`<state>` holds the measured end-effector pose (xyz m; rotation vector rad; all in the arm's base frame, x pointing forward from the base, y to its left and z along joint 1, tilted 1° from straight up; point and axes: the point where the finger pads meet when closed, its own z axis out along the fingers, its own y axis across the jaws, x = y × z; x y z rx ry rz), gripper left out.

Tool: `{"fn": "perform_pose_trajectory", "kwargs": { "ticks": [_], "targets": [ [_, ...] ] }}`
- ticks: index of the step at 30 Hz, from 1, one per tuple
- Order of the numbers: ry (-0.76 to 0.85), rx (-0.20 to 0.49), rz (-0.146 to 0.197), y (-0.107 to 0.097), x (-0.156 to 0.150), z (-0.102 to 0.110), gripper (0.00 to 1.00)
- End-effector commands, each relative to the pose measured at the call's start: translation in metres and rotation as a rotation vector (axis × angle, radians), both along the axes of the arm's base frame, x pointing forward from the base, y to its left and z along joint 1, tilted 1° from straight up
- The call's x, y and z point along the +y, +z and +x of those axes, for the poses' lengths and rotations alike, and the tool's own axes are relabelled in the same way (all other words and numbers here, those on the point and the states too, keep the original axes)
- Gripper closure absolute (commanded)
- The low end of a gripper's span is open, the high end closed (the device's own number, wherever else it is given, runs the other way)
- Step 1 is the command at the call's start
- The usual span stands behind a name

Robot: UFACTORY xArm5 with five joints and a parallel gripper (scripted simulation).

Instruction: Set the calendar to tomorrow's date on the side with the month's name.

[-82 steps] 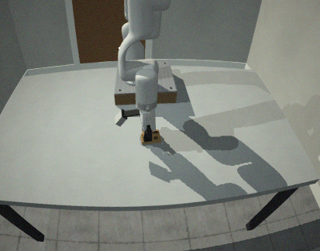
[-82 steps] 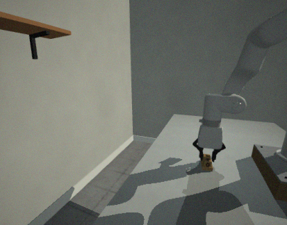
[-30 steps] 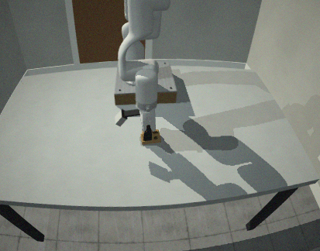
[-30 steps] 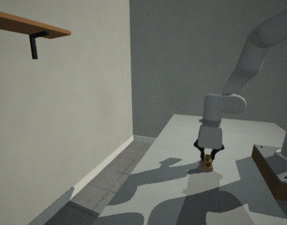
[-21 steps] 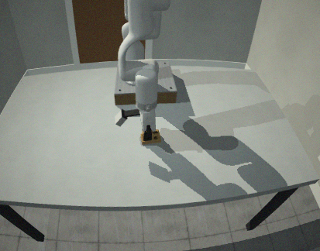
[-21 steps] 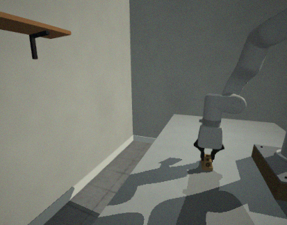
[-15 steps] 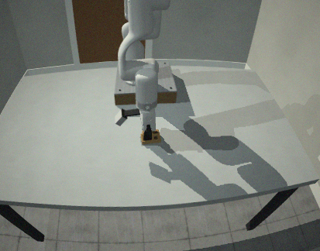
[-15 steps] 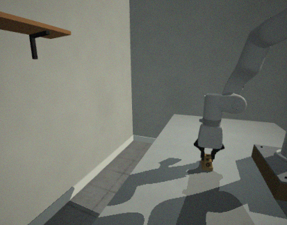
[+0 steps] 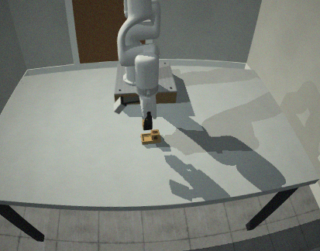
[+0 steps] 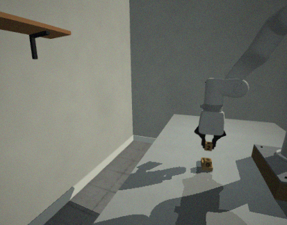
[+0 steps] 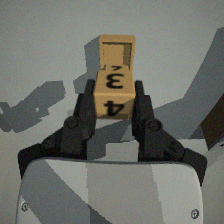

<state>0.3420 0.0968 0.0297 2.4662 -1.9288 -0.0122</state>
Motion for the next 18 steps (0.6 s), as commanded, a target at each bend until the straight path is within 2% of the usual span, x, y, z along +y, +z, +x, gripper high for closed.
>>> {"fn": "perform_pose_trajectory", "kwargs": {
  "ticks": [1, 18],
  "targets": [
    [0.000, 0.002, -0.001, 0.0310, 0.0001, -0.0007, 0.71],
    [-0.039, 0.002, -0.001, 0.0347, -0.0002, 0.0021, 0.71]
  ]
}}
